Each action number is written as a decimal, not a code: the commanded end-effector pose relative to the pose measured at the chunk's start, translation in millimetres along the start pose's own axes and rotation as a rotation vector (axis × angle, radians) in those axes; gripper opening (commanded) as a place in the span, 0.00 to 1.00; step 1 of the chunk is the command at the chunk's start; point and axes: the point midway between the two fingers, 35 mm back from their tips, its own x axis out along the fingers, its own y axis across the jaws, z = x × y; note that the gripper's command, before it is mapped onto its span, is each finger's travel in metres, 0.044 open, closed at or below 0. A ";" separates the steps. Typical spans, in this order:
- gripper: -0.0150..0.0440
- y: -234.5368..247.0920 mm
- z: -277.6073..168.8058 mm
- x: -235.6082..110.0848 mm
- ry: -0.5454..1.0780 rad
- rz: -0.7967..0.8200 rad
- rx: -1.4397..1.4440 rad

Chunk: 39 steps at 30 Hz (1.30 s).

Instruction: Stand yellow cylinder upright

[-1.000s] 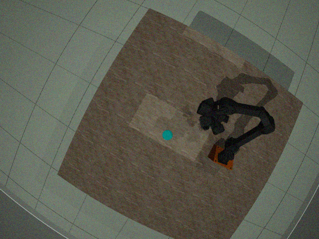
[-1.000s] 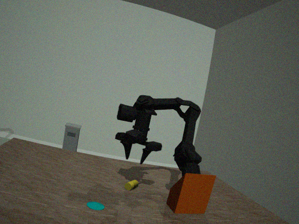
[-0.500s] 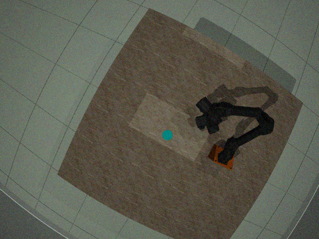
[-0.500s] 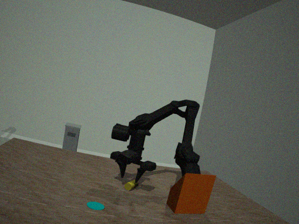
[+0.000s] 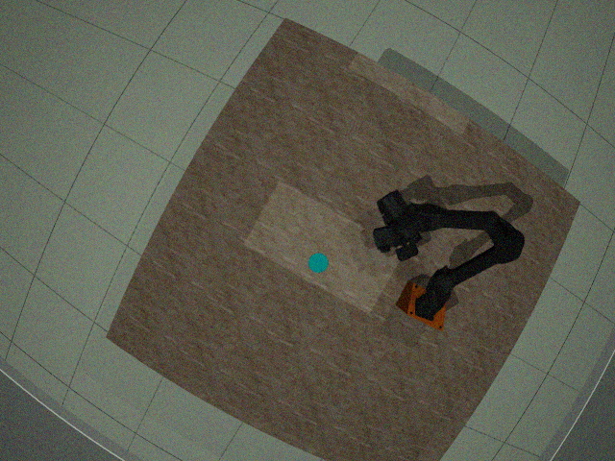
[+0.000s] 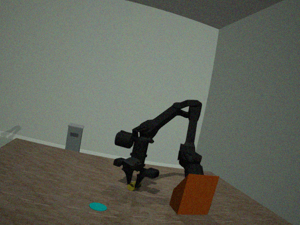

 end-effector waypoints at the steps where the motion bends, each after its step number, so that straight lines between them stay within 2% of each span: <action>1: 0.43 0.7 0.6 0.7 -0.004 0.002 -0.003; 12: 0.43 -17.2 12.0 -15.7 -0.054 -0.067 0.017; 39: 0.43 -13.9 15.9 -35.6 -0.060 -0.039 0.015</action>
